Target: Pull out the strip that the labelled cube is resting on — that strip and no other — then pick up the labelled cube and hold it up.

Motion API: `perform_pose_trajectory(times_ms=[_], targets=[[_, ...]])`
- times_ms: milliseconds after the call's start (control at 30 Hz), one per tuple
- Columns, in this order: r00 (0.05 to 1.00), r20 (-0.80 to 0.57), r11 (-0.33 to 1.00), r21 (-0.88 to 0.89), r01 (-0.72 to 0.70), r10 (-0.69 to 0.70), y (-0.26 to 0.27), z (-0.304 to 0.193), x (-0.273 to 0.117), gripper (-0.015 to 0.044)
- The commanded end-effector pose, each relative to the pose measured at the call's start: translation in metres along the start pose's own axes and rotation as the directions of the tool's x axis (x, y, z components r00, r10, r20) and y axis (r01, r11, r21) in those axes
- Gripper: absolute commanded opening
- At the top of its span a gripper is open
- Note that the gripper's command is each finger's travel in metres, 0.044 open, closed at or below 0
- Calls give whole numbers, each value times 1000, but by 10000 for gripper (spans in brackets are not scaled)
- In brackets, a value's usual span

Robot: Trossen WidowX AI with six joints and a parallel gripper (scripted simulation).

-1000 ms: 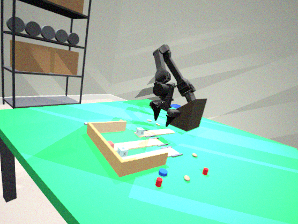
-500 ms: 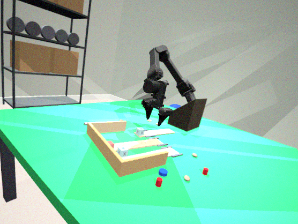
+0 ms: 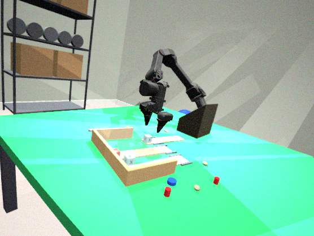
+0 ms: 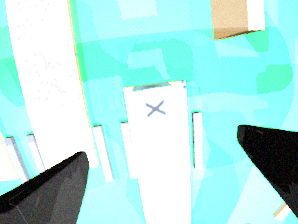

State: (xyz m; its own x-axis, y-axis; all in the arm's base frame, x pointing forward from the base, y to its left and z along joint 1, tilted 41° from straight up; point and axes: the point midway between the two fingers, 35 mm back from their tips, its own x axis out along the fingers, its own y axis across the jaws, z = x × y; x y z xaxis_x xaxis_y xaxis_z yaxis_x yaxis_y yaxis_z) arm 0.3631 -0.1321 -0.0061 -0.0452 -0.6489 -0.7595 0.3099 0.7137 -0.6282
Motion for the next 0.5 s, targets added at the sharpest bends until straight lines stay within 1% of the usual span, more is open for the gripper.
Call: perform_pose_trajectory(times_ms=[0,233,467], targets=[[1000,-5,1000,-5,4,-4,-1,13,2,440],[1000,-5,1000,-5,4,-4,-1,13,11,256],[1000,-5,1000,-5,4,-4,-1,14,22,250]])
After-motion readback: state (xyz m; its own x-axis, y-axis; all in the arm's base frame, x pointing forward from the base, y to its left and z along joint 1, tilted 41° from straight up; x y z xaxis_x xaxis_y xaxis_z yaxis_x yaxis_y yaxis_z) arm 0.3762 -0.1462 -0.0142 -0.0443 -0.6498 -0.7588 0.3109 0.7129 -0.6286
